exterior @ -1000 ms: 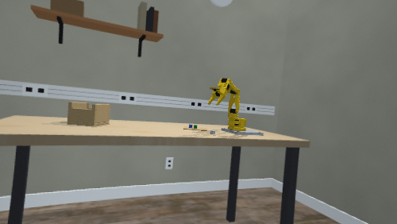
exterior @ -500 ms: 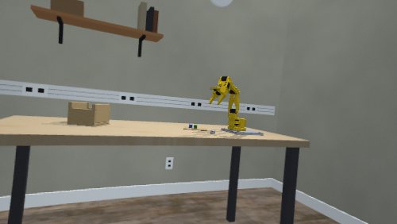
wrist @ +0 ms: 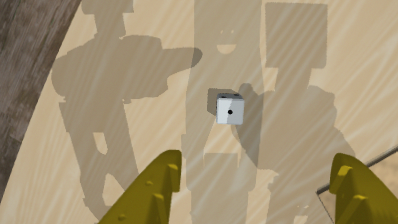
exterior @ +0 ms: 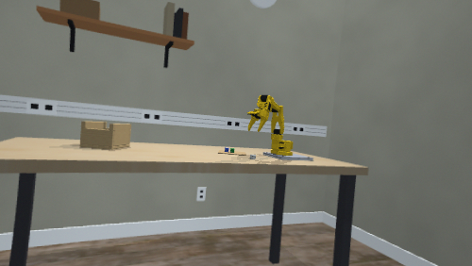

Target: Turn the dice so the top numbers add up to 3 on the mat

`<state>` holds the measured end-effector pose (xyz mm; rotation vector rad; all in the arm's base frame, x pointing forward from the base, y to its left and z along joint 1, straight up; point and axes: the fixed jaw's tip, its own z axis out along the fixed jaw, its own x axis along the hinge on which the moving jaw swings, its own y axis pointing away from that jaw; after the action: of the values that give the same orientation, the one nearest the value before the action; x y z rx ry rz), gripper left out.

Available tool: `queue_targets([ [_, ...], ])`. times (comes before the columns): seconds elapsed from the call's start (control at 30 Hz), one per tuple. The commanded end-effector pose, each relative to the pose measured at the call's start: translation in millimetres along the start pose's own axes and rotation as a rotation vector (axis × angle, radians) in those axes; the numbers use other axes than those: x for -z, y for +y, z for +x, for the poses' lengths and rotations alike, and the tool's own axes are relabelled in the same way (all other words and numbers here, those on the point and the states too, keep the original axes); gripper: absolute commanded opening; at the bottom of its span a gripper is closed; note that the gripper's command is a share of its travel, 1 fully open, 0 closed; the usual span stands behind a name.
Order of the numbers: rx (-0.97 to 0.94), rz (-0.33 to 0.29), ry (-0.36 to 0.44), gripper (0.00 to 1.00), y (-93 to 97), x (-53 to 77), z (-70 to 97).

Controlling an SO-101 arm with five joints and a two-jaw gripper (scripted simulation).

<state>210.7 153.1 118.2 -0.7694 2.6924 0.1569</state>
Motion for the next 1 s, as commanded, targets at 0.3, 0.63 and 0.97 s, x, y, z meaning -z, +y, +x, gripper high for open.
queue_targets([
  [0.3, -0.004, 0.012, 0.310, 0.28, 0.4, -61.1, 33.9],
  [0.63, -0.003, 0.015, 0.371, 0.28, 0.0, -71.9, 42.9],
  [0.97, -0.023, 0.019, 0.364, 0.28, 0.1, -68.7, 39.8],
])
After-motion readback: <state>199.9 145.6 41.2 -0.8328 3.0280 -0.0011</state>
